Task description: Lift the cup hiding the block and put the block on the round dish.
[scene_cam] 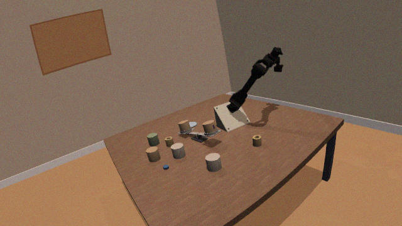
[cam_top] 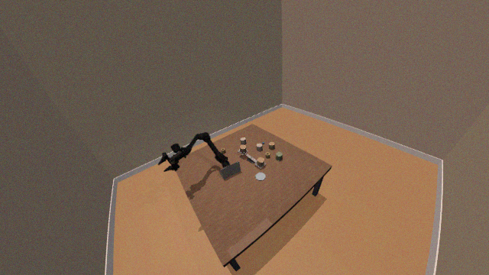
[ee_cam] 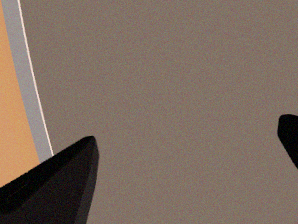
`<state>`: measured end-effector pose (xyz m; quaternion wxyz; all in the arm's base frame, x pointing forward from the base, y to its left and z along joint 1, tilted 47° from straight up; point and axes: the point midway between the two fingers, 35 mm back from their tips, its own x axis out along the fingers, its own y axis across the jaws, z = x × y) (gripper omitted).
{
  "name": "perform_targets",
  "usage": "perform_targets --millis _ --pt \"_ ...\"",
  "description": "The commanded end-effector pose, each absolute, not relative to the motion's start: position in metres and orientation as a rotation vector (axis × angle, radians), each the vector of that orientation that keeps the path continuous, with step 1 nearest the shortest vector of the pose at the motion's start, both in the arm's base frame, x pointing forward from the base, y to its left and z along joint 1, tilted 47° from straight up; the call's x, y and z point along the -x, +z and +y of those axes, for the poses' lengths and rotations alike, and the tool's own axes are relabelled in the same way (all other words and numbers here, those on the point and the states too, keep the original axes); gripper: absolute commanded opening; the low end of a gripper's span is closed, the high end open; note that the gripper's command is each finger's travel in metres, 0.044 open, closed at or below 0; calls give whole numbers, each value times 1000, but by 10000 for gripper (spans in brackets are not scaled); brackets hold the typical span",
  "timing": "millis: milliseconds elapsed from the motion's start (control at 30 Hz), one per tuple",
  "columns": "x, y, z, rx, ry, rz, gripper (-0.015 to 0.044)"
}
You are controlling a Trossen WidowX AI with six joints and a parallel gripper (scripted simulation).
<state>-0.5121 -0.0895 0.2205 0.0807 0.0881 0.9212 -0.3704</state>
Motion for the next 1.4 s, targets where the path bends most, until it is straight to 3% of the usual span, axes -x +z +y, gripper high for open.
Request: perform_targets --millis 0,633,1367 --pt "512 220 -91 -258 -1106 2750 426" --pt "416 132 -245 135 -908 2231 440" --pt "209 55 -333 258 -550 1568 440"
